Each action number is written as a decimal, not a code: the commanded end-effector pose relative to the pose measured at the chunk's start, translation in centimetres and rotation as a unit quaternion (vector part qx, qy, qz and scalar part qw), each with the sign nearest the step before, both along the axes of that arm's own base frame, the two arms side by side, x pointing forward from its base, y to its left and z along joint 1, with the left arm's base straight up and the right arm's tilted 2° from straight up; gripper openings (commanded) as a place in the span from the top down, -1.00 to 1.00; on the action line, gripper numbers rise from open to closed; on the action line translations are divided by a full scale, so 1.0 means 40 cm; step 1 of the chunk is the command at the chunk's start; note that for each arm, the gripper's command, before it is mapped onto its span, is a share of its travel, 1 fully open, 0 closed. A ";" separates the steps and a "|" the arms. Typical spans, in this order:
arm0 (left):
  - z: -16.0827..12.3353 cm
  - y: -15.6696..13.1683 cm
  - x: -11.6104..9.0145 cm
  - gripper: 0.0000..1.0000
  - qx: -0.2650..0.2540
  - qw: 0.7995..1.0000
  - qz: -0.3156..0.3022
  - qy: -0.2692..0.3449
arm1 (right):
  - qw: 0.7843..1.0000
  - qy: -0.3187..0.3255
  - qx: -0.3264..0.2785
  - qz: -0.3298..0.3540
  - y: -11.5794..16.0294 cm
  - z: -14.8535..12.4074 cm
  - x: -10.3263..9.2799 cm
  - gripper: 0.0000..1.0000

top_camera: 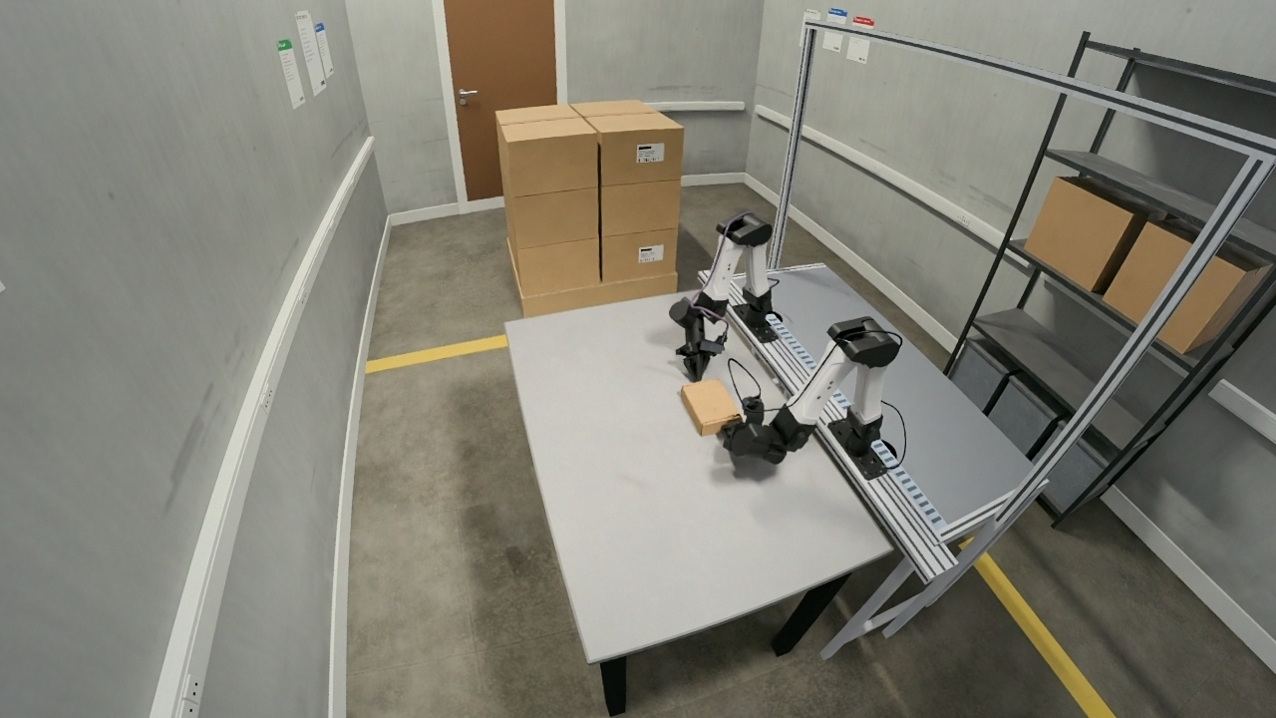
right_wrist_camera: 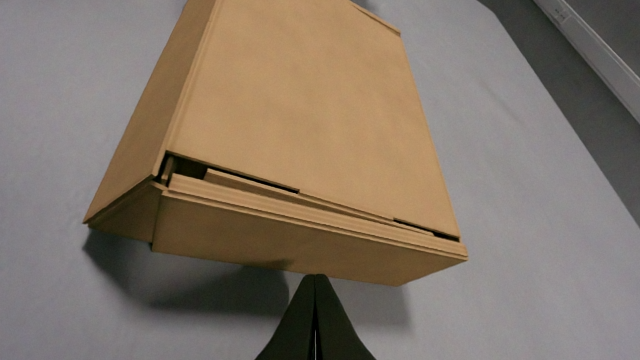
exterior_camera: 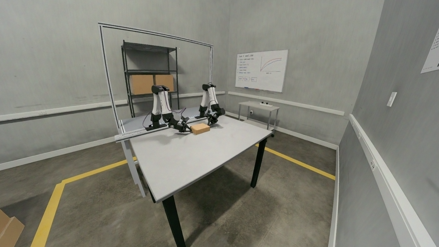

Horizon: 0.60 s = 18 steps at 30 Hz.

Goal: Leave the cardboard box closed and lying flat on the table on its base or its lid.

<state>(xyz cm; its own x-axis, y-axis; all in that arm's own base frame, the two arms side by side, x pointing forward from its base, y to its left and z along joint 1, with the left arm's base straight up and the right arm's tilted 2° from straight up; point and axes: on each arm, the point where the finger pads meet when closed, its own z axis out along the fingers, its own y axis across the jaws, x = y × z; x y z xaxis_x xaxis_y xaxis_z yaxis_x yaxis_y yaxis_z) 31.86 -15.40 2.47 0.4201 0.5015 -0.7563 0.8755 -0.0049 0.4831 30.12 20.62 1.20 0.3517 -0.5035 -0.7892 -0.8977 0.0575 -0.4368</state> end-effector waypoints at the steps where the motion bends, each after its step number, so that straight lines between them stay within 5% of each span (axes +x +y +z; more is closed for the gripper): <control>1: 0.016 0.008 -0.002 0.98 -0.004 1.000 -0.008 0.014 | 1.000 -0.003 0.008 -0.001 -0.010 0.040 0.021 0.98; 18: 0.016 0.041 -0.011 0.98 -0.004 0.996 -0.007 0.092 | 0.998 0.061 0.011 0.001 -0.043 0.059 0.013 0.98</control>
<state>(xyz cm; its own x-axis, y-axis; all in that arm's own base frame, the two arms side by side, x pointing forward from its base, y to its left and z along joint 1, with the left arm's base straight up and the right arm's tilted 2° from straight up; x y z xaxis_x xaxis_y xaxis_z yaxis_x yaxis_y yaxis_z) 31.61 -14.12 2.96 0.3113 0.5015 -0.8072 0.9342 -0.0059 0.3566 30.15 19.29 2.14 0.2489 -0.4948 -0.8326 -0.9438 0.0690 -0.3232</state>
